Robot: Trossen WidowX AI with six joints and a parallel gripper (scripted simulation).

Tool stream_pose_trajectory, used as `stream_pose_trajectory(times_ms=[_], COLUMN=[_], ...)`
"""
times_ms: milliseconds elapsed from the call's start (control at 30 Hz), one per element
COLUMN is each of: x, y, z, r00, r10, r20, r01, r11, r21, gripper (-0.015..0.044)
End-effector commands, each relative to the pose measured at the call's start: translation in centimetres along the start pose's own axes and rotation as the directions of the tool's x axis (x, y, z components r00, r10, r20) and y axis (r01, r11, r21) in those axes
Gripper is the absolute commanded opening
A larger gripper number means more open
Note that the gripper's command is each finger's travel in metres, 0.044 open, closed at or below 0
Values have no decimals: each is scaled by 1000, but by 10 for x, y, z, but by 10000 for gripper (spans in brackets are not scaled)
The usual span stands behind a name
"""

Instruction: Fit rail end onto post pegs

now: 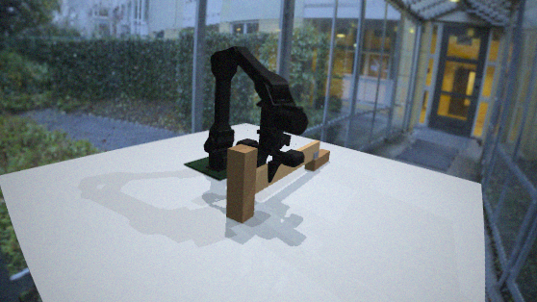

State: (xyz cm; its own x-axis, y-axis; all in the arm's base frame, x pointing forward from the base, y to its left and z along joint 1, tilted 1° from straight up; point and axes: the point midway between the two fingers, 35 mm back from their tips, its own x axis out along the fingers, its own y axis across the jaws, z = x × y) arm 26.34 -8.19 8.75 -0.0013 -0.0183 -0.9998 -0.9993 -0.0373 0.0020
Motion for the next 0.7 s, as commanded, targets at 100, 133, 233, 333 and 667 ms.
stream_pose_trajectory(times_ms=[100,133,233,333,667], x=[-1,-1,-1,-1,-1], y=[-1,-1,-1,-1,-1], z=[-2,-3,-4,-5,-8], r00=[1000,1000,1000,1000,1000], r10=[-5,-5,-5,-5,-5], r20=[-1,-1,-1,-1,-1], r01=[5,5,5,5,5], r11=[1000,1000,1000,1000,1000], r21=[-3,-3,-3,-3,-3], gripper=[0,0,0,0,0])
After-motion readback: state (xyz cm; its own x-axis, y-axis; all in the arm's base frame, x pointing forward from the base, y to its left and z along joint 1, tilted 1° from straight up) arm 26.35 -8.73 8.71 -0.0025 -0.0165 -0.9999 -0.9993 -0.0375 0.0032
